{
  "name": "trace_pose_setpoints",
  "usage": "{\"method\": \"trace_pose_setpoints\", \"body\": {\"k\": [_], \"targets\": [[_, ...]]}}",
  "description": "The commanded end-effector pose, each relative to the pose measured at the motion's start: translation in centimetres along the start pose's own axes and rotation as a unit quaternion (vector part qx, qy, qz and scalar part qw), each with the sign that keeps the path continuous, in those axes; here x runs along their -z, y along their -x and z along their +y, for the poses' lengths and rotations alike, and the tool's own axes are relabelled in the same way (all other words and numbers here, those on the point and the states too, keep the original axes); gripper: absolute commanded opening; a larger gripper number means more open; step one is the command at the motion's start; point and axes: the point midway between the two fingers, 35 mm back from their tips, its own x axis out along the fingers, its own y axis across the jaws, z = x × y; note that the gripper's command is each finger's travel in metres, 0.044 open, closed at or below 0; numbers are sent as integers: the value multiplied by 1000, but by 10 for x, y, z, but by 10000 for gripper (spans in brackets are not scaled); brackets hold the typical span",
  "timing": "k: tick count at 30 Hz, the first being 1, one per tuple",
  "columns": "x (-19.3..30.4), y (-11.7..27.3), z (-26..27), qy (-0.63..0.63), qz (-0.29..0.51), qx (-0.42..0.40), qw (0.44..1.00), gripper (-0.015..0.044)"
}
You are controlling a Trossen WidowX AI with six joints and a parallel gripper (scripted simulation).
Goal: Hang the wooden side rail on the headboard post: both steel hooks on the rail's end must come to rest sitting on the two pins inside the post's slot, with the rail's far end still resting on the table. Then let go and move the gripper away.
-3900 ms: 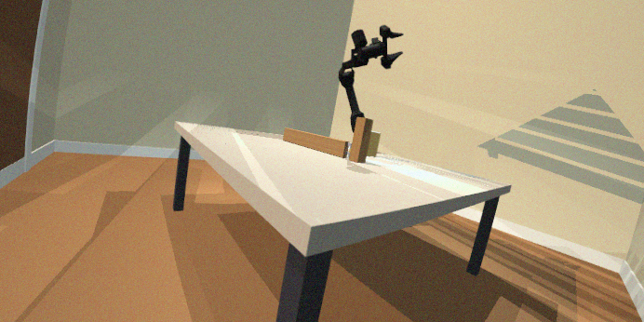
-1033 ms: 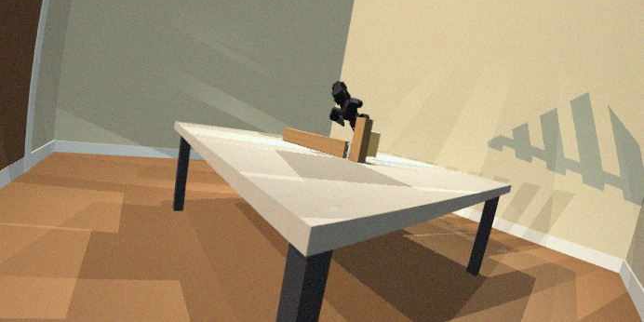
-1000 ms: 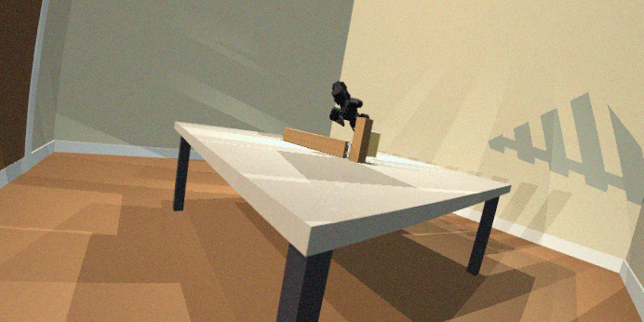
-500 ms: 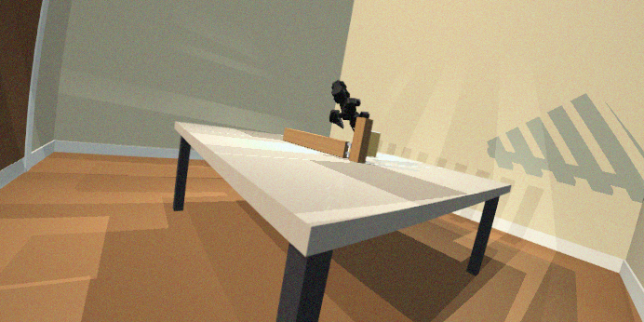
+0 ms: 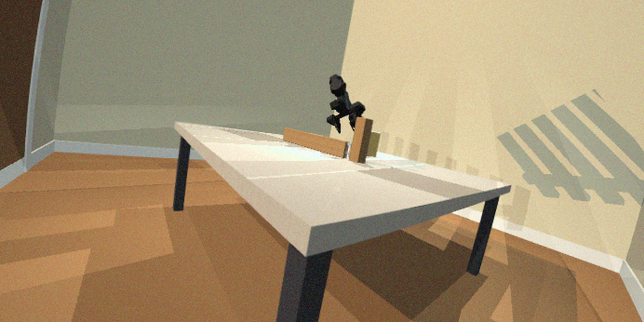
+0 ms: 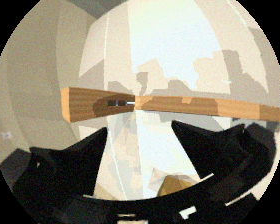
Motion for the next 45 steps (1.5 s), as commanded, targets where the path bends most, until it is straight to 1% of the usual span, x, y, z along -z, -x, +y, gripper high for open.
{"method": "trace_pose_setpoints", "body": {"k": [1, 4, 7, 12, 17, 18, 33, 35, 38, 42, 45], "targets": [[-14, 4, -7, -283, 29, 106, 953, 440], [-19, 8, -11, -391, 19, 153, 907, 440], [-25, 13, -14, -491, -4, 196, 849, 440], [-34, 21, -18, -592, -50, 247, 766, 440], [-42, 27, -21, -680, -105, 272, 673, 440], [-42, 28, -21, -687, -110, 274, 664, 440], [-43, 28, -22, -689, -112, 274, 661, 440], [-41, 22, -26, -689, -112, 274, 661, 440], [-35, 1, -39, -689, -112, 274, 661, 440], [-34, -1, -41, -689, -112, 275, 661, 440], [-32, -12, -47, -689, -113, 275, 661, 440]]}}
